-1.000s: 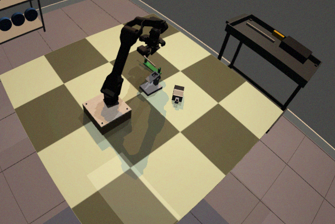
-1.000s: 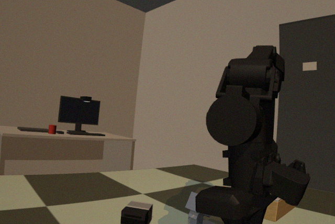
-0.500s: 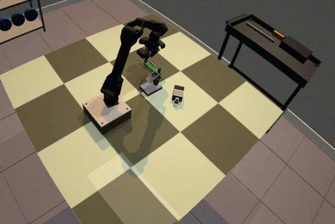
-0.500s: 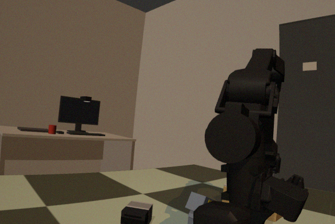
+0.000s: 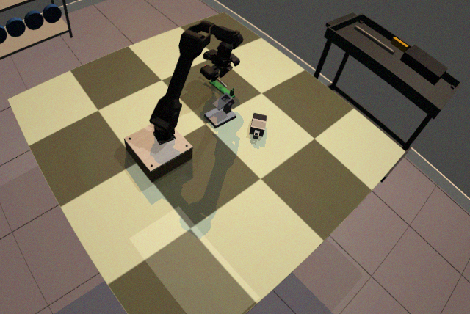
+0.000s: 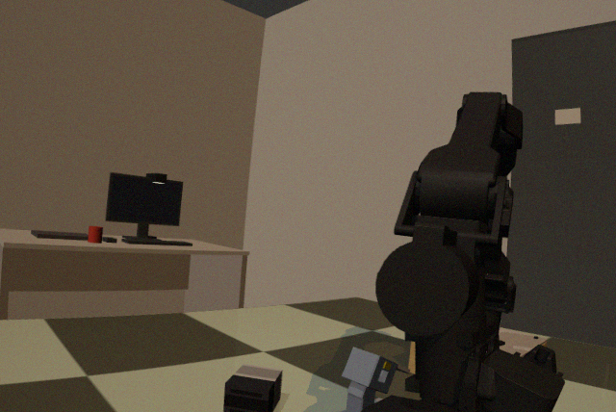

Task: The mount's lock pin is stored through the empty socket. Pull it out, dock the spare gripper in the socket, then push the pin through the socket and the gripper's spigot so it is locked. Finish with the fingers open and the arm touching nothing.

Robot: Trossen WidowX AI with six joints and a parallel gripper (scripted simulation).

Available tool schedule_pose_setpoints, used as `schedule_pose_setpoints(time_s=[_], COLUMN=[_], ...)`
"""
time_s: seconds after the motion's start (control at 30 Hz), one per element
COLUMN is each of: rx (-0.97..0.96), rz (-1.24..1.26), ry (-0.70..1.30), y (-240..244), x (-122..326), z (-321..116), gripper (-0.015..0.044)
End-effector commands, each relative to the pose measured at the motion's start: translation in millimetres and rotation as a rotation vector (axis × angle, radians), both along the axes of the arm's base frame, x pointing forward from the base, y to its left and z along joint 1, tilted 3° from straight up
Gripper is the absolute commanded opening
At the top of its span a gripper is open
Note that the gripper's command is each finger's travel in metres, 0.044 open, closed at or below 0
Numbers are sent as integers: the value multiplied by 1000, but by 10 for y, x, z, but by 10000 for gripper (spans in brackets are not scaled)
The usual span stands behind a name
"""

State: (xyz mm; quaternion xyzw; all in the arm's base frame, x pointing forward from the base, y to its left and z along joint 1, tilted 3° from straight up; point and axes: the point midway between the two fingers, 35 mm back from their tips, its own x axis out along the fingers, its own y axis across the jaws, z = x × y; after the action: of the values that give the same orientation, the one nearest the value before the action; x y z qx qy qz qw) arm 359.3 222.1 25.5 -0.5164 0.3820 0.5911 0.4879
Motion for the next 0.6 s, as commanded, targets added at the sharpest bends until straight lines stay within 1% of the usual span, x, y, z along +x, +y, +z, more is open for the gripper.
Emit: schedule_pose_setpoints(time_s=[0.0, 0.37, 0.57], rx=[-4, -4, -4], rz=[-1, -1, -1], ry=[1, 1, 1], y=[-1, 5, 5], x=[0, 1, 1], z=[-79, -184, -184], gripper=[180, 180, 23])
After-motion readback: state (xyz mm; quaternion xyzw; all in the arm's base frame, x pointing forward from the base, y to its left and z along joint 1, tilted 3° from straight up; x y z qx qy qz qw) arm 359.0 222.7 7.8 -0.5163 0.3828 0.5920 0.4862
